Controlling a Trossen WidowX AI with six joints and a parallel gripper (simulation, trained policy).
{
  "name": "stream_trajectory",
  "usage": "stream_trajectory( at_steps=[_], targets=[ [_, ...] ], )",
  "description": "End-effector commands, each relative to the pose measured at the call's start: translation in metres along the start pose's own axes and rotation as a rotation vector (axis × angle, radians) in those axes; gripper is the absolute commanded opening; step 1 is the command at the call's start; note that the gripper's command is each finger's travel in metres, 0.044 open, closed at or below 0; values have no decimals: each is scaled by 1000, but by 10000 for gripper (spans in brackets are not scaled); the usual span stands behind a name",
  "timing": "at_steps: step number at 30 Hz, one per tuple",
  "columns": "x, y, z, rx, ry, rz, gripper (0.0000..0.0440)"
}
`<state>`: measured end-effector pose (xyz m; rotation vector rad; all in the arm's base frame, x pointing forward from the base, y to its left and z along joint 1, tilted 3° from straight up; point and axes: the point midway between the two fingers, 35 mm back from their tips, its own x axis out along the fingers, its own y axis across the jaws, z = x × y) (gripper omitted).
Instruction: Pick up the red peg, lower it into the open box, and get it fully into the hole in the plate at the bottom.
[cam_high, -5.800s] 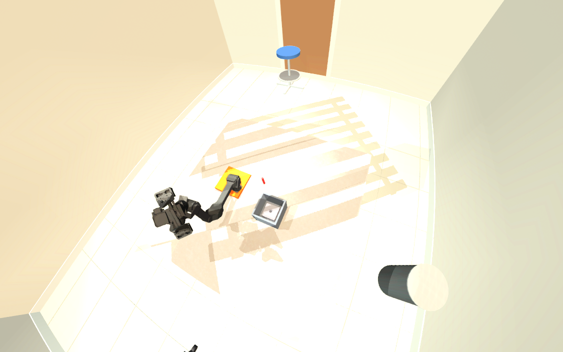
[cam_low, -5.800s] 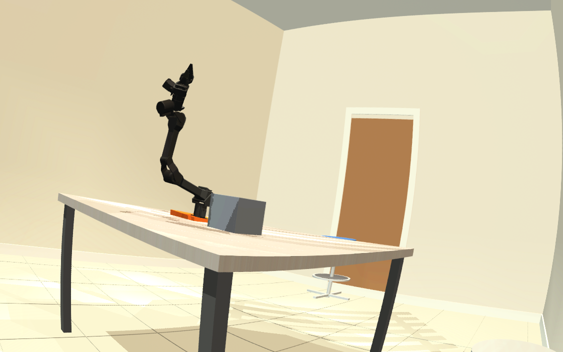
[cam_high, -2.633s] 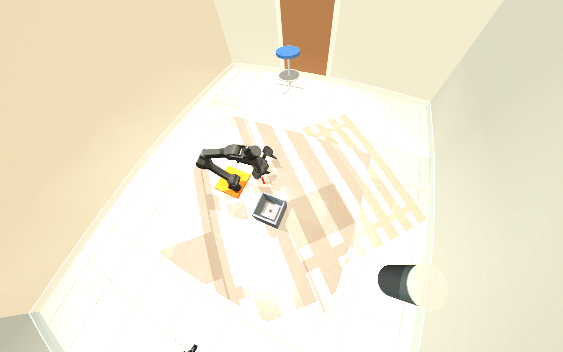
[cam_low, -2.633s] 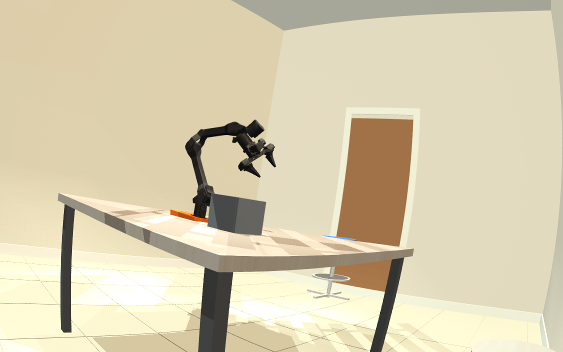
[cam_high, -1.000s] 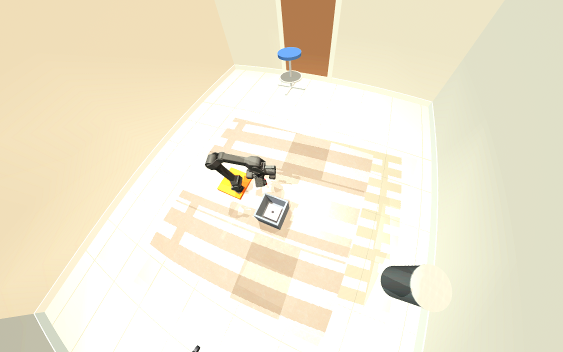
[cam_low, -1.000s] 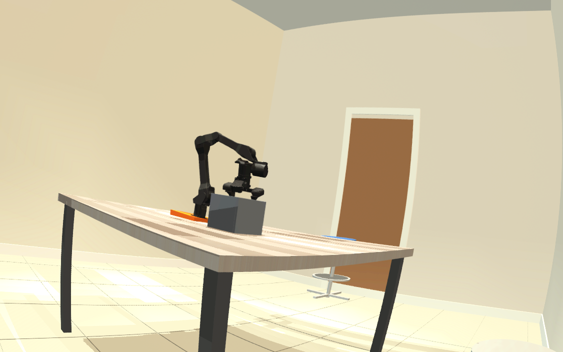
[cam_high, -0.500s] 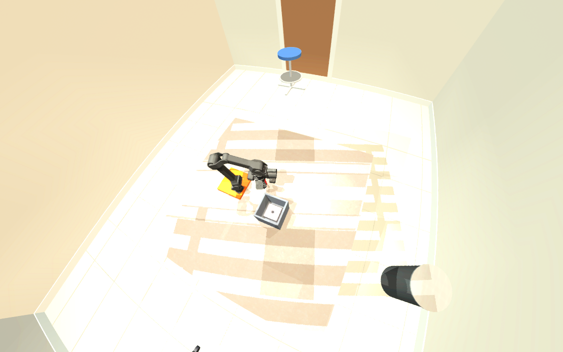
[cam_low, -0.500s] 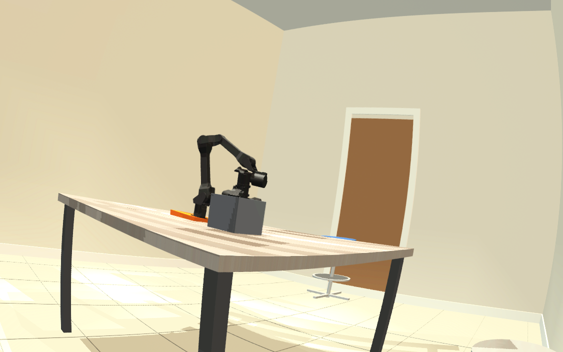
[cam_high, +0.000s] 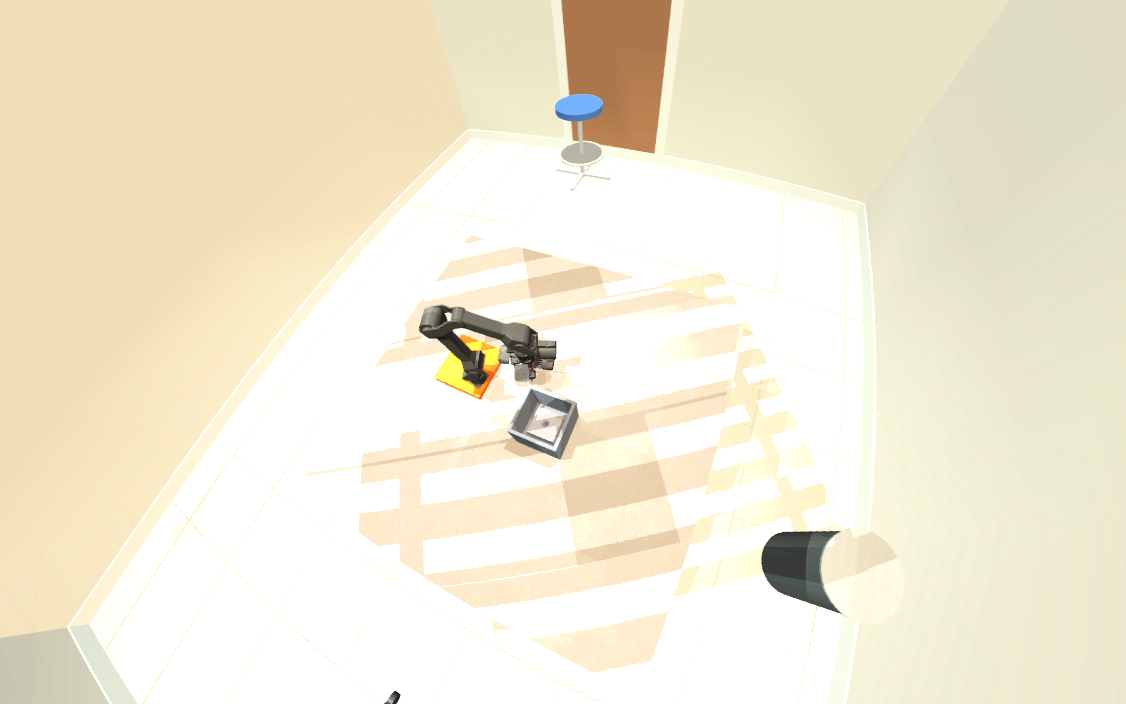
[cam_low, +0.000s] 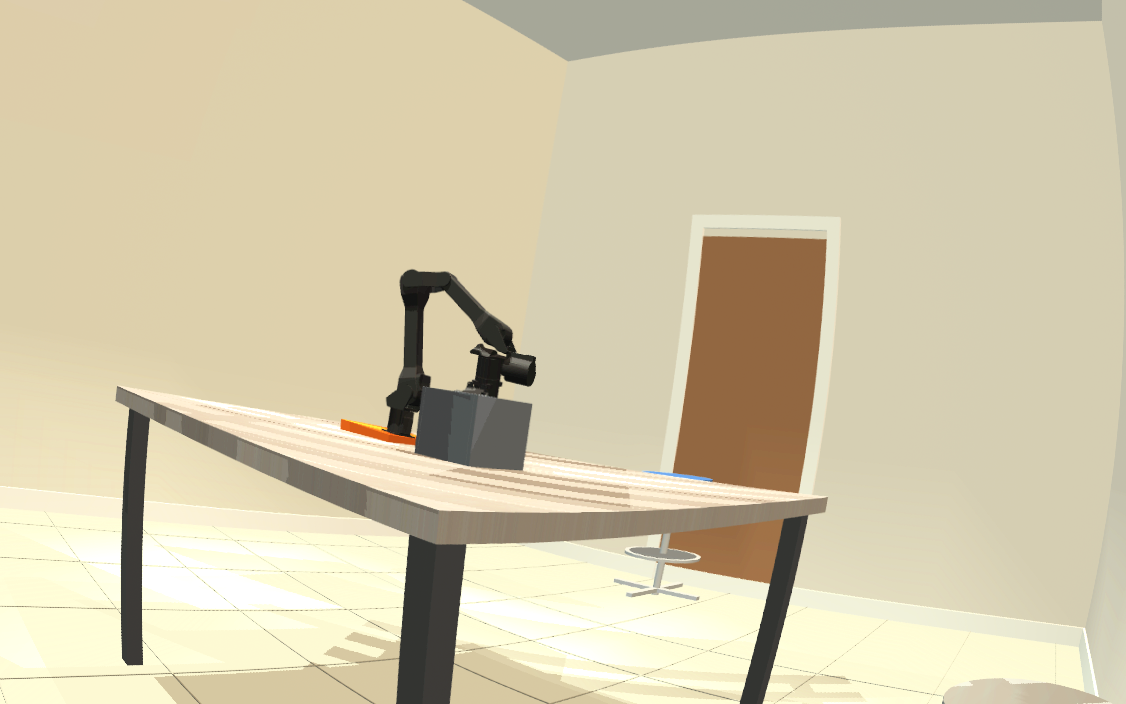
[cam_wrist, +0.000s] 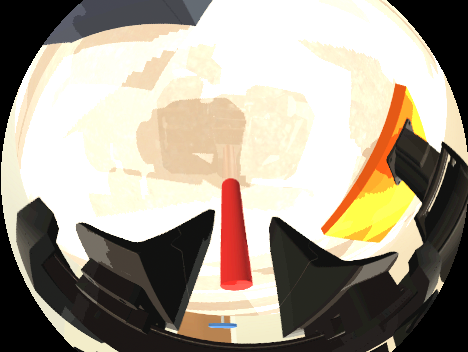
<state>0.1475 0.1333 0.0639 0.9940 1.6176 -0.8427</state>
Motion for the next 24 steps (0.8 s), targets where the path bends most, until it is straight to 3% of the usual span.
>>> stream_trajectory(
  at_steps=[1, 4, 5, 24],
  targets=[
    [1, 4, 1, -19, -5, 6, 76],
    [0, 6, -1, -35, -1, 12, 5],
    [-1, 7, -2, -40, 1, 13, 0],
    [-81, 33, -21, -141, 90, 296, 0]
  ],
)
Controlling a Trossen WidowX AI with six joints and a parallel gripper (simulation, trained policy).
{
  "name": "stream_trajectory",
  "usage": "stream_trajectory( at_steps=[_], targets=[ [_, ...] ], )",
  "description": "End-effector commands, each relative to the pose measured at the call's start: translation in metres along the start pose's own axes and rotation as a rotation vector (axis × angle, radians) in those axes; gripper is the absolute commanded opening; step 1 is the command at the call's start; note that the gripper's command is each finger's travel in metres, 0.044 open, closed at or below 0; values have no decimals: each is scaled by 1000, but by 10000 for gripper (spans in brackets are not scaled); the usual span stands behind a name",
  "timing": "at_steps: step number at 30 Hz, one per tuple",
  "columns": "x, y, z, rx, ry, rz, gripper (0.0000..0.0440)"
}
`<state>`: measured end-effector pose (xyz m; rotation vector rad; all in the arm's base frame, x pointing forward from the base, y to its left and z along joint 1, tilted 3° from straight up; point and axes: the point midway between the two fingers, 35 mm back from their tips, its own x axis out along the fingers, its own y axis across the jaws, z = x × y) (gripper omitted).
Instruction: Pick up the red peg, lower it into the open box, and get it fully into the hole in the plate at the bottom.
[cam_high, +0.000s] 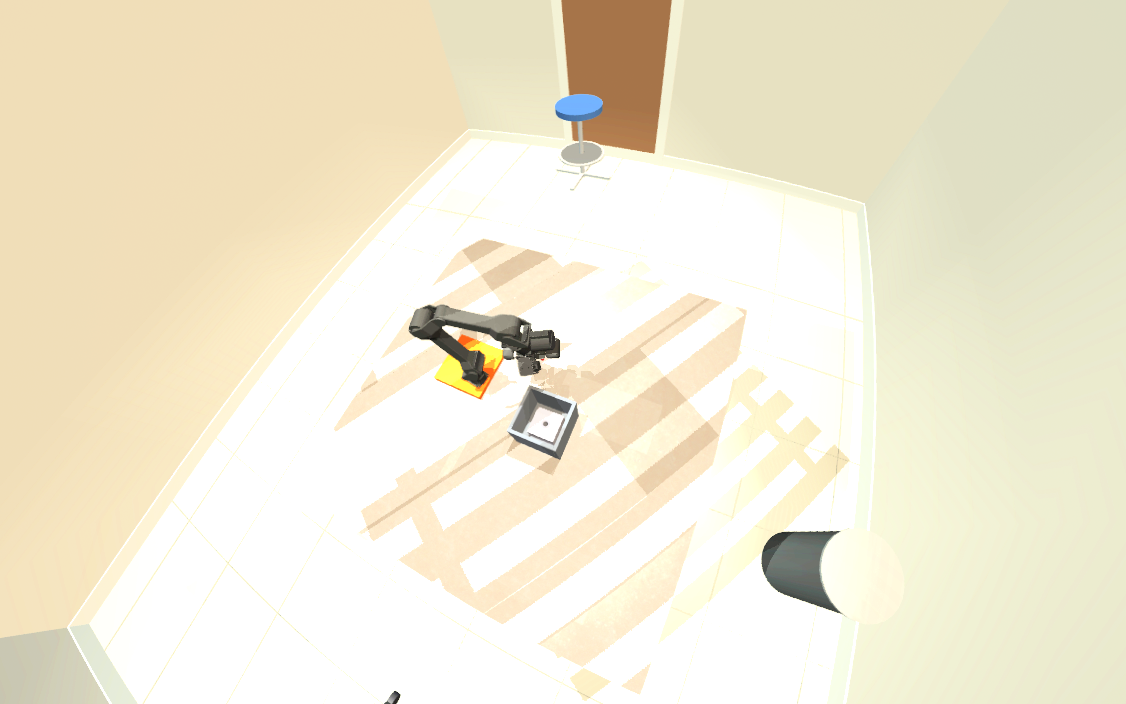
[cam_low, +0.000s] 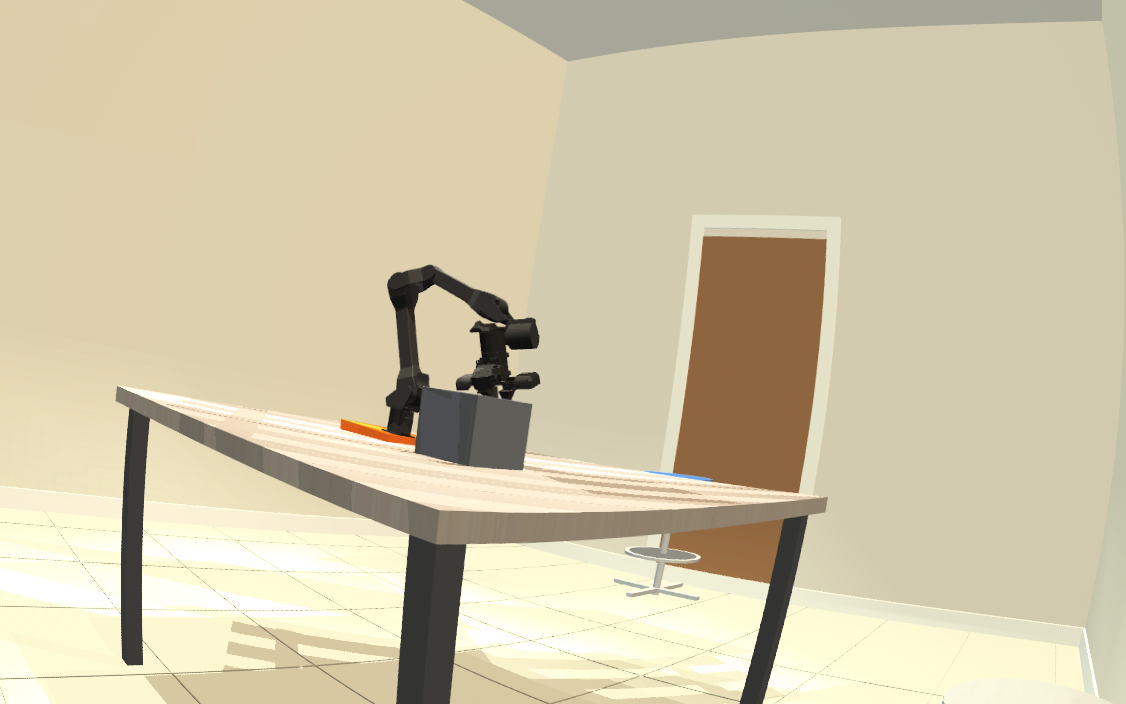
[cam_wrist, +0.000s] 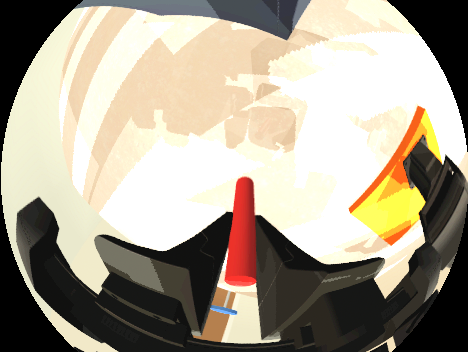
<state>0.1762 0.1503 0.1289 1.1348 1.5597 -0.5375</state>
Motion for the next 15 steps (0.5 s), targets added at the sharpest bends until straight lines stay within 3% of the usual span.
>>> stream_trajectory(
  at_steps=[1, 15],
  targets=[
    [-21, 9, -2, -34, -3, 62, 0],
    [-98, 27, 23, -58, -153, 231, 0]
  ],
)
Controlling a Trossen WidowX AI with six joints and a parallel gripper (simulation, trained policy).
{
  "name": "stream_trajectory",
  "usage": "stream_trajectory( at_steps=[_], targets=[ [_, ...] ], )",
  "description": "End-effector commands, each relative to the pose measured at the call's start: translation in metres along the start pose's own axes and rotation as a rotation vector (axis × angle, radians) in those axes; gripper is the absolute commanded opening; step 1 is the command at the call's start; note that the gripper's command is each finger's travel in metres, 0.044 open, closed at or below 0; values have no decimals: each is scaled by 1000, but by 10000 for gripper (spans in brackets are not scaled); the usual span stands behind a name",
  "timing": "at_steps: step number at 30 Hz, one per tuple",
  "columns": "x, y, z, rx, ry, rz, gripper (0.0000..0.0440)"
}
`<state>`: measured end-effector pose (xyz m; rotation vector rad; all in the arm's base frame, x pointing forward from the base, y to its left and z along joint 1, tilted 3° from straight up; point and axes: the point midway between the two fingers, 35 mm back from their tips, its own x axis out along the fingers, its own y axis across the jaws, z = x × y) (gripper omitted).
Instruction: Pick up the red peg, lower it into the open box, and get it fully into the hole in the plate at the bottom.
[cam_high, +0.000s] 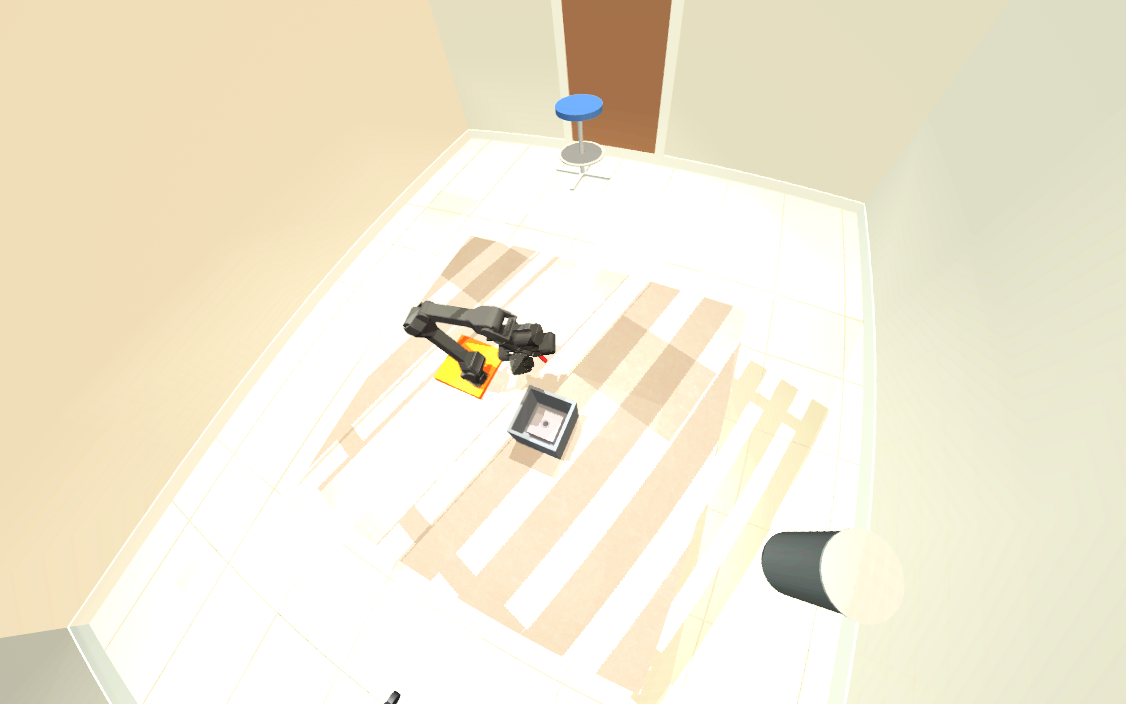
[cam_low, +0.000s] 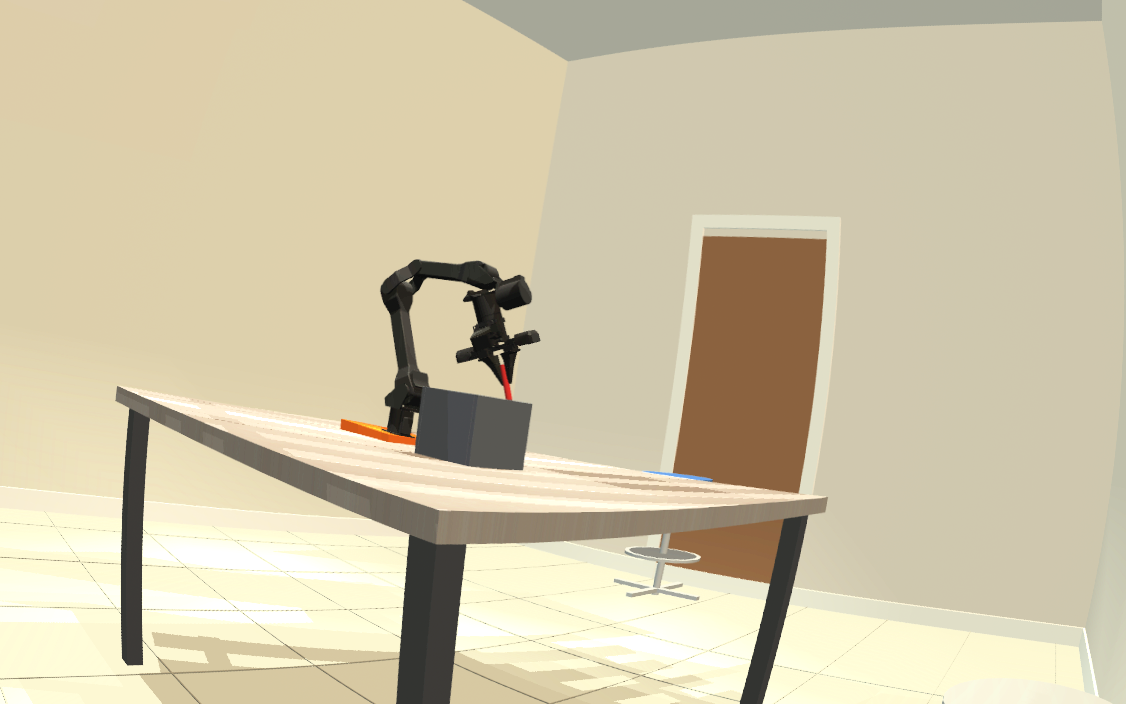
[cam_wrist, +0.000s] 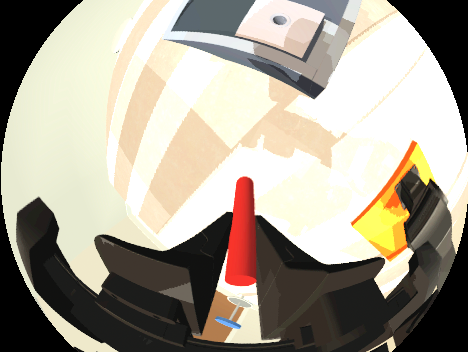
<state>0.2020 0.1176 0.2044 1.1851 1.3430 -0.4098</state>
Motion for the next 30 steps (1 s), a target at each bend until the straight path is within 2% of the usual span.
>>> stream_trajectory(
  at_steps=[1, 11, 30],
  targets=[
    [-20, 7, 13, -3, -61, 34, 0],
    [-43, 8, 53, 53, -192, 24, 0],
    [-43, 0, 119, 179, -250, -87, 0]
  ],
)
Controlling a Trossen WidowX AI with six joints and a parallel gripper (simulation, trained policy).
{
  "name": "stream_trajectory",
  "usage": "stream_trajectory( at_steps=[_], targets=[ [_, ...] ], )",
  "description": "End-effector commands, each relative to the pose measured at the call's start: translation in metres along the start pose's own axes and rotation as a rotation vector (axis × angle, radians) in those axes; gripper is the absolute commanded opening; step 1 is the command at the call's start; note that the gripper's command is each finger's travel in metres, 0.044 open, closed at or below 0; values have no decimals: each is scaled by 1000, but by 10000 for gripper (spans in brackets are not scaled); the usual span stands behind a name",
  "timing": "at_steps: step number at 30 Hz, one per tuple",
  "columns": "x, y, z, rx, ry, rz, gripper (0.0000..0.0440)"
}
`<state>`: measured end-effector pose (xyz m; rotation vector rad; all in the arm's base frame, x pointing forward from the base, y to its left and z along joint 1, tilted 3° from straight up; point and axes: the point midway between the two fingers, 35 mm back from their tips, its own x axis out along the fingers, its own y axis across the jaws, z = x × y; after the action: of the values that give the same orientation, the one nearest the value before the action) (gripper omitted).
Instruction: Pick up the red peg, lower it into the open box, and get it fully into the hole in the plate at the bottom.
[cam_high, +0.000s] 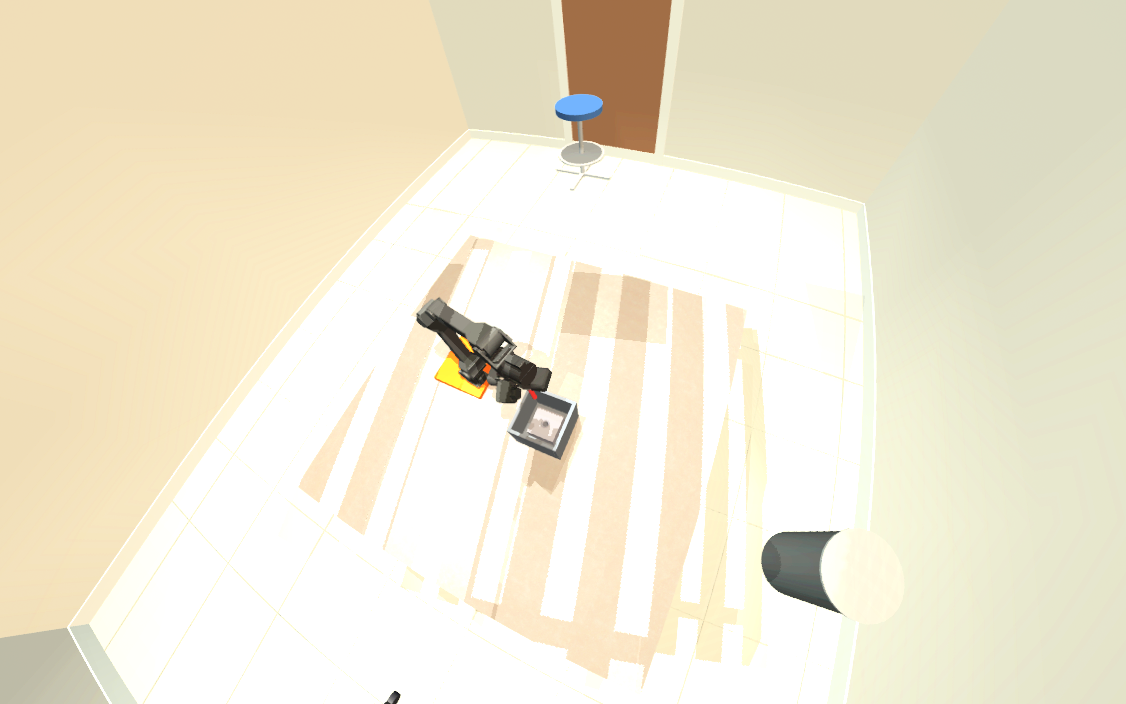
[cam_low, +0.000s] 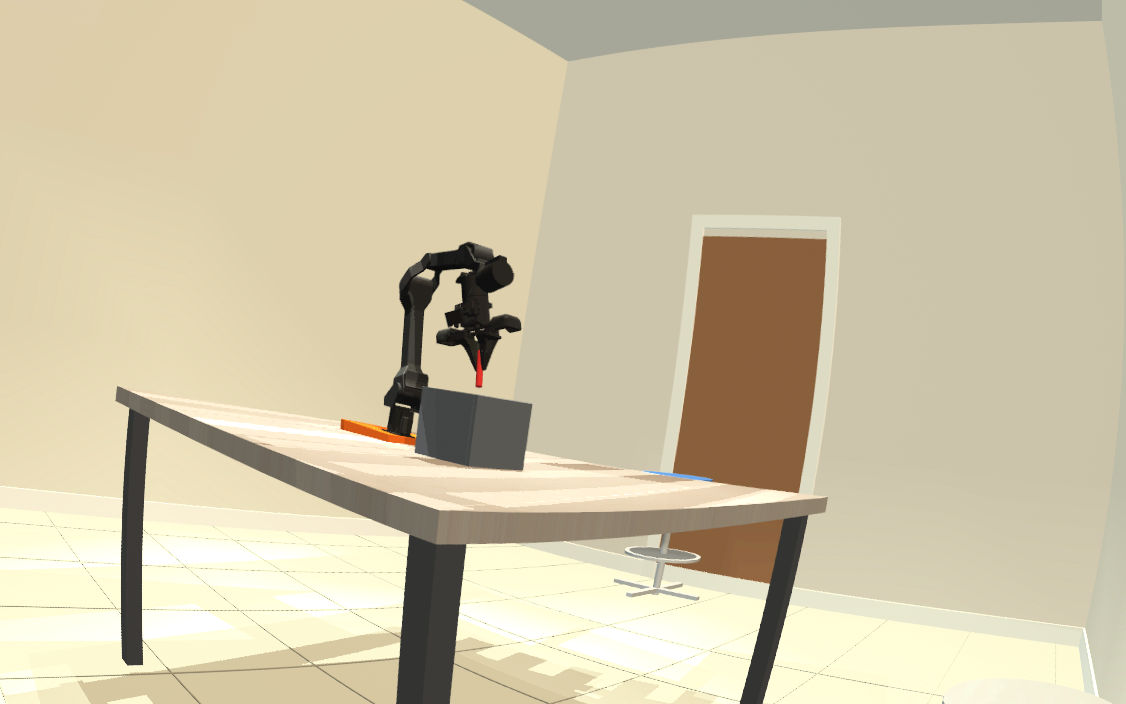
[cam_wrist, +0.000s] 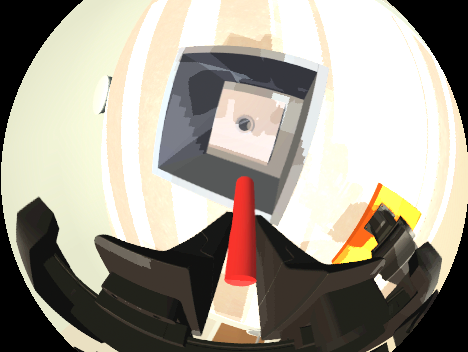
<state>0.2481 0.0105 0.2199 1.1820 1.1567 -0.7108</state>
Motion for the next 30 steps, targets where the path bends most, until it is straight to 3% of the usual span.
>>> stream_trajectory(
  at_steps=[1, 30],
  targets=[
    [3, 2, 12, 12, -3, -18, 0],
    [76, 8, 54, 21, 105, -102, 2]
  ],
)
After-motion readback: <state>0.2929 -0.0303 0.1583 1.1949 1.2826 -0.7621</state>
